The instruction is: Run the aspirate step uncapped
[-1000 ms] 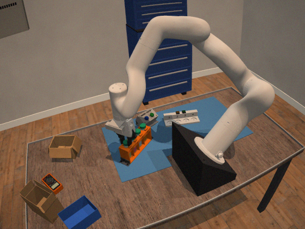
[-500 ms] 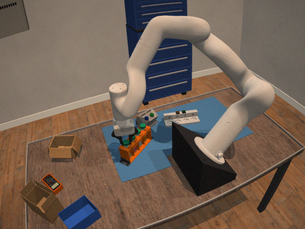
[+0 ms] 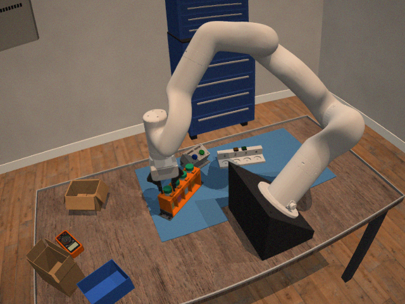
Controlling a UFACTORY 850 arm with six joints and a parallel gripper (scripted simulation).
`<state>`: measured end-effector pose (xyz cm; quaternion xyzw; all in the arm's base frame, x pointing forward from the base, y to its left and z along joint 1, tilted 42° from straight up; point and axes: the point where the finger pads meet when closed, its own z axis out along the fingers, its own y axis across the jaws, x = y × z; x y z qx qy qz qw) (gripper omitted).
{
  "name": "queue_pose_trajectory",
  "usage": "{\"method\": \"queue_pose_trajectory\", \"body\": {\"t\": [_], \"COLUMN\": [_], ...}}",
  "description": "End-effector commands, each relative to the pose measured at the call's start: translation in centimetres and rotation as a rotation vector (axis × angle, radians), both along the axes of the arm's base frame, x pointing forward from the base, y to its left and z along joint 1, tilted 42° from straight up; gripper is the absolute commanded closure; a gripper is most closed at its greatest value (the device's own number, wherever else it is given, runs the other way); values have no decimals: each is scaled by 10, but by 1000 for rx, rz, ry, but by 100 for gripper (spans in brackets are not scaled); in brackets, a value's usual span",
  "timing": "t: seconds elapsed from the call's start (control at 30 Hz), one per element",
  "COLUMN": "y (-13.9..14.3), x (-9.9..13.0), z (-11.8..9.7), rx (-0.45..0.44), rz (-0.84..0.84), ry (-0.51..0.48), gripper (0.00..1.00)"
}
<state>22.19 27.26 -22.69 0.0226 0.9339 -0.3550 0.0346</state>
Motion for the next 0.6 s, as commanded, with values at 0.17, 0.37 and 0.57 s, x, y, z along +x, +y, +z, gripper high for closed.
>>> {"method": "queue_pose_trajectory", "body": {"t": [0.17, 0.37, 0.57], "y": [1, 1, 1], "x": [0, 0, 0], "z": [0, 0, 0], "rx": [18, 34, 46], "rz": [-249, -497, -684], "ry": [-222, -443, -609], "gripper": [54, 54, 54]}}
